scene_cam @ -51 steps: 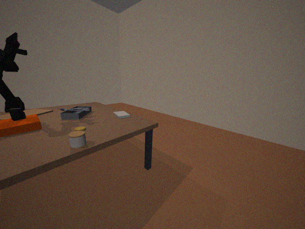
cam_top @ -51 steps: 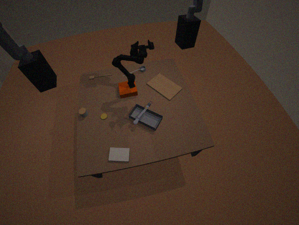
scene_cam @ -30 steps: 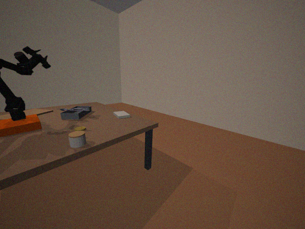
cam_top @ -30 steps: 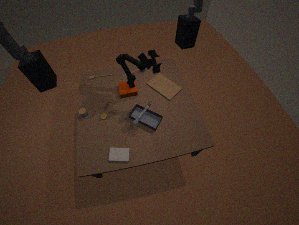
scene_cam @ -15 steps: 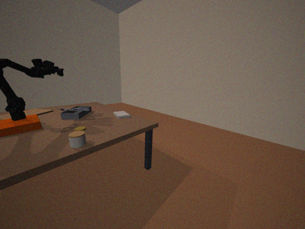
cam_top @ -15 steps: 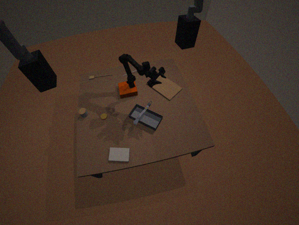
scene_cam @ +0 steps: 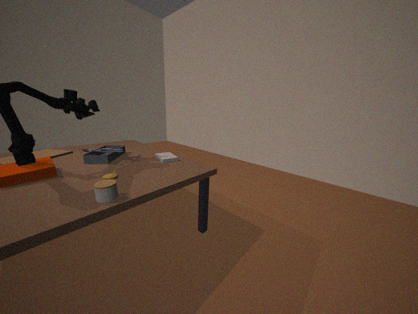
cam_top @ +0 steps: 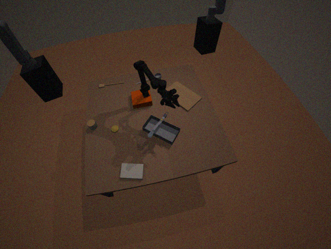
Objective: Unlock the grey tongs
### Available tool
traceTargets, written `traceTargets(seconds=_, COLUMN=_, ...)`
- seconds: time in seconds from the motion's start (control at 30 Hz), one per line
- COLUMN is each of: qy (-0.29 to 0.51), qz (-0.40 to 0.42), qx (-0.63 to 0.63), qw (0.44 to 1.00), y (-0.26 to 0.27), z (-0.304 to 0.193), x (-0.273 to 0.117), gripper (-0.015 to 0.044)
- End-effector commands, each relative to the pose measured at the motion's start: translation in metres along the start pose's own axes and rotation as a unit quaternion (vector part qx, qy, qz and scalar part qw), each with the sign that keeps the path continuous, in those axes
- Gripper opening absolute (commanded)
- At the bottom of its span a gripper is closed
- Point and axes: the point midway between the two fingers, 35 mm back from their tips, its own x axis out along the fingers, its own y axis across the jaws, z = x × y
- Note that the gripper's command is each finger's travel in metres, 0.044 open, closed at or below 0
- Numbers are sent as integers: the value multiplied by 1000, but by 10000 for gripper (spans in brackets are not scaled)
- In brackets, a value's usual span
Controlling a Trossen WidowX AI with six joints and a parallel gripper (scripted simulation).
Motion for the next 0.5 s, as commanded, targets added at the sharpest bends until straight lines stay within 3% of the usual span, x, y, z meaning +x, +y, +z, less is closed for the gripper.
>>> traceTargets(seconds=0.0, qy=101, qz=101, qx=-238, qw=961, y=0, z=-78, x=8, gripper=260)
traceTargets(seconds=0.23, qy=135, qz=205, qx=-379, qw=892, y=4, z=-134, x=-2, gripper=260)
traceTargets(seconds=0.47, qy=120, qz=320, qx=-487, qw=804, y=10, z=-185, x=-22, gripper=260)
